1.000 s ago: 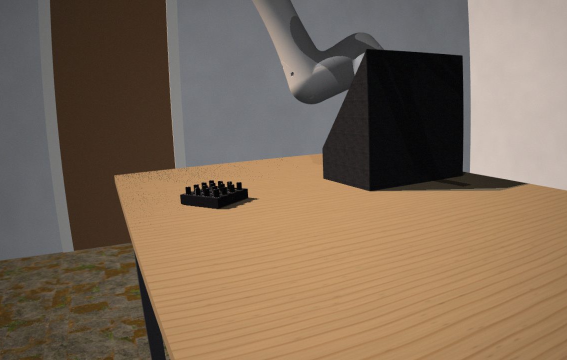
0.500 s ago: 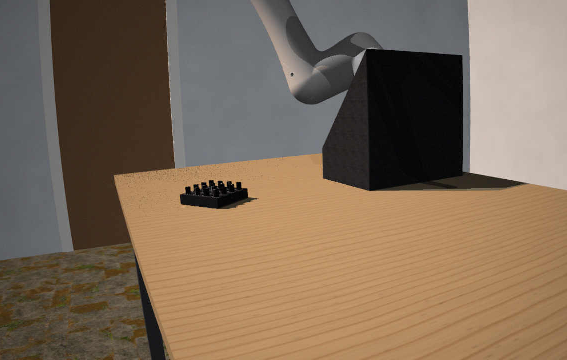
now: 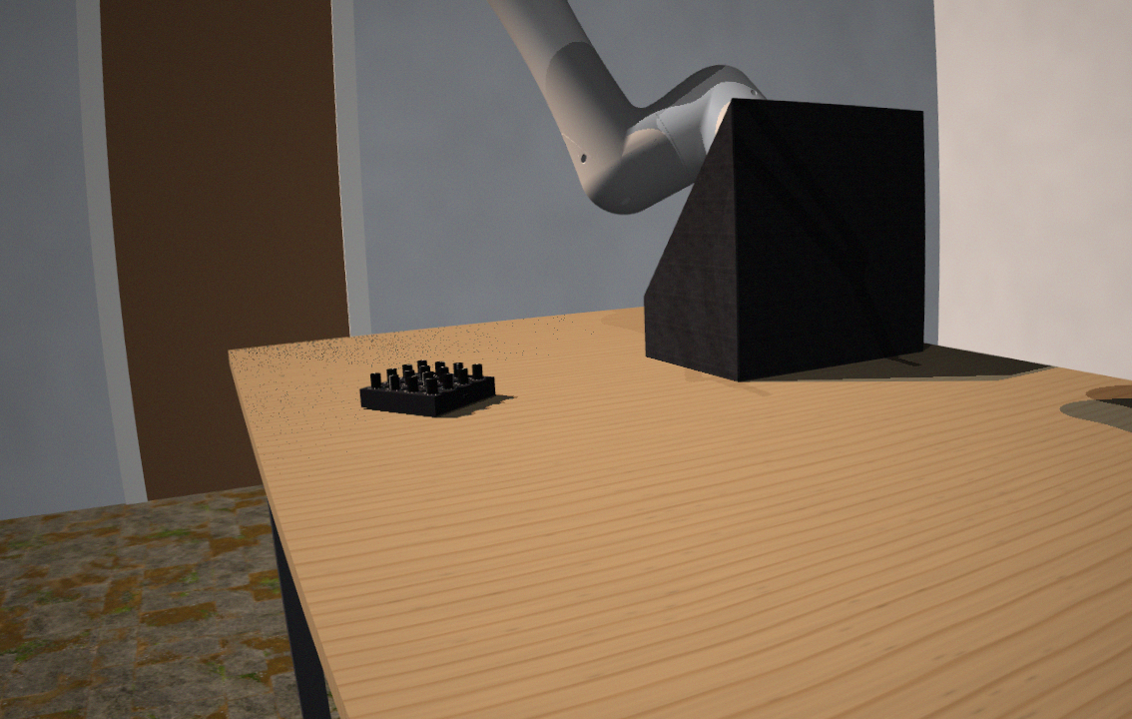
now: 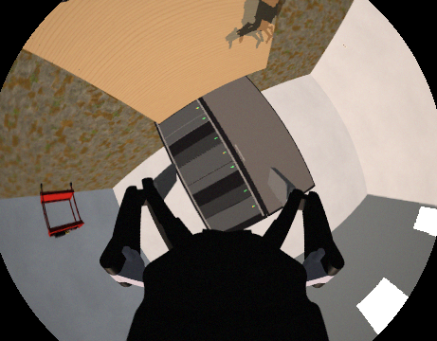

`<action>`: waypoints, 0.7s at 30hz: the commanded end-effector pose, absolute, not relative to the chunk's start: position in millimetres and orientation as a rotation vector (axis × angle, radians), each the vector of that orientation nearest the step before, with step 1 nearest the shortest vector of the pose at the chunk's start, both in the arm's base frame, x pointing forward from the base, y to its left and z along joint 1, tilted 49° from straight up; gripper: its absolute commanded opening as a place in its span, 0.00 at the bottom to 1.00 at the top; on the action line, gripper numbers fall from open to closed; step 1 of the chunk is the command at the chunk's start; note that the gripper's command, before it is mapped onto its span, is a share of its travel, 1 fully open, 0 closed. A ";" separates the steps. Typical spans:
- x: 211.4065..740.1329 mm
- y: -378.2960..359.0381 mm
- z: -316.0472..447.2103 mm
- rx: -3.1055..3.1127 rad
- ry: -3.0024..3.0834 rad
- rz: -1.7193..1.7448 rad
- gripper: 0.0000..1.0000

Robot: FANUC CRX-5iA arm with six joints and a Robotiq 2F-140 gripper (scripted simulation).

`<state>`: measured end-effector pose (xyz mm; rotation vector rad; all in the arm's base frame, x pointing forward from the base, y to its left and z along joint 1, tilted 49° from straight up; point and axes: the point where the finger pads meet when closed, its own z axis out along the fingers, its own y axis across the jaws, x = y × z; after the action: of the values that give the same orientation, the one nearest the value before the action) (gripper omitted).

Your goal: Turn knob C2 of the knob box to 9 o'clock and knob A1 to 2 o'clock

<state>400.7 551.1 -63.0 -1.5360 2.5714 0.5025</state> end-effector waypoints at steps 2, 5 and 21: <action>417.6 502.5 -75.0 -1.758 2.448 0.380 1.00; 426.0 475.0 -80.7 -1.882 2.379 0.310 1.00; 459.2 333.1 -97.5 -2.508 1.947 0.004 1.00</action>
<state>452.7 364.5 -95.5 -2.3712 2.0657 0.0576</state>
